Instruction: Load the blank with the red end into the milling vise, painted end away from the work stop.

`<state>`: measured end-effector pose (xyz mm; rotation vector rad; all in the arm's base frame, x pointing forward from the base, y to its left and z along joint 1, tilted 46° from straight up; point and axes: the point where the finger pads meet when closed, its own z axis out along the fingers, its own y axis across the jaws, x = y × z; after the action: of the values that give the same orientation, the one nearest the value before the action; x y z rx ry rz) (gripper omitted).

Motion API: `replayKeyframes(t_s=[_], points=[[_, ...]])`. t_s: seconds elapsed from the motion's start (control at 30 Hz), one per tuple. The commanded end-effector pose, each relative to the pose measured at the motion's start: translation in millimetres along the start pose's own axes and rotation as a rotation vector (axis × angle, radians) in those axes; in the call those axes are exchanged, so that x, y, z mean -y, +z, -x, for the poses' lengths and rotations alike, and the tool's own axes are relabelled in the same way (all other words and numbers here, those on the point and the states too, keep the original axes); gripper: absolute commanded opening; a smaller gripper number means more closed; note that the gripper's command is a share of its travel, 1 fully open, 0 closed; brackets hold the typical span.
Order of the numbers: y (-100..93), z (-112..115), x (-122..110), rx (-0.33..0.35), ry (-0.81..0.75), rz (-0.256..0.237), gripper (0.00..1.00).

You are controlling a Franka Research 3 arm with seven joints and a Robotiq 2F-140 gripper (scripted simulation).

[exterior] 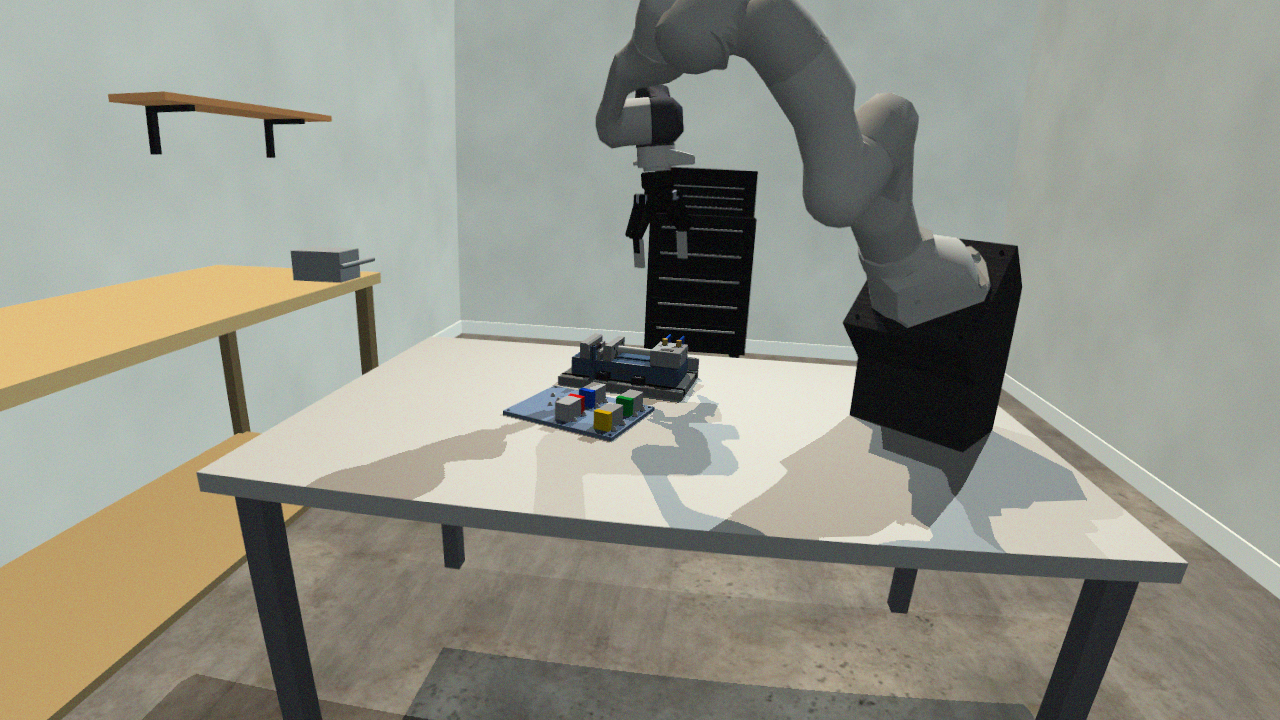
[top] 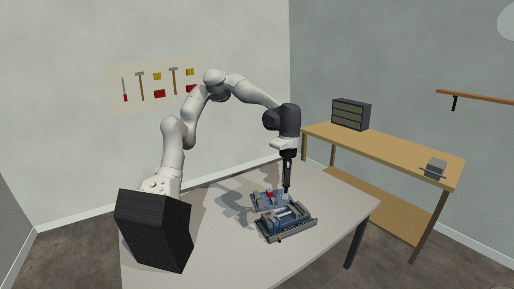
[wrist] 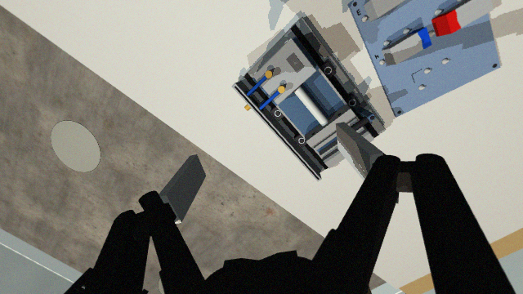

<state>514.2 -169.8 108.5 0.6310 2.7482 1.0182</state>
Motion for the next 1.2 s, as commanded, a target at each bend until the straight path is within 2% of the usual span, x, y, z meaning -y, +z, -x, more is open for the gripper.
replayKeyframes(t_s=[0.0, 0.13, 0.53, 0.57, 0.7, 1.1, 1.13, 1.17], points=[[-1.2, -2.6, -6.8, 0.0, 0.046, 0.004, 1.0], [-5.5, -13.1, -34.1, -0.001, 0.229, 0.021, 1.0], [-5.5, -13.1, -34.1, -0.001, 0.229, 0.021, 1.0], [-6.5, -14.6, -41.1, 0.003, 0.211, 0.025, 1.0], [-10.8, -25.2, -68.4, 0.001, 0.394, 0.041, 1.0], [-10.8, -25.2, -68.4, 0.001, 0.394, 0.041, 1.0], [-12.0, -26.8, -75.3, 0.005, 0.375, 0.046, 1.0], [-13.0, -29.5, -82.1, 0.004, 0.421, 0.05, 1.0]])
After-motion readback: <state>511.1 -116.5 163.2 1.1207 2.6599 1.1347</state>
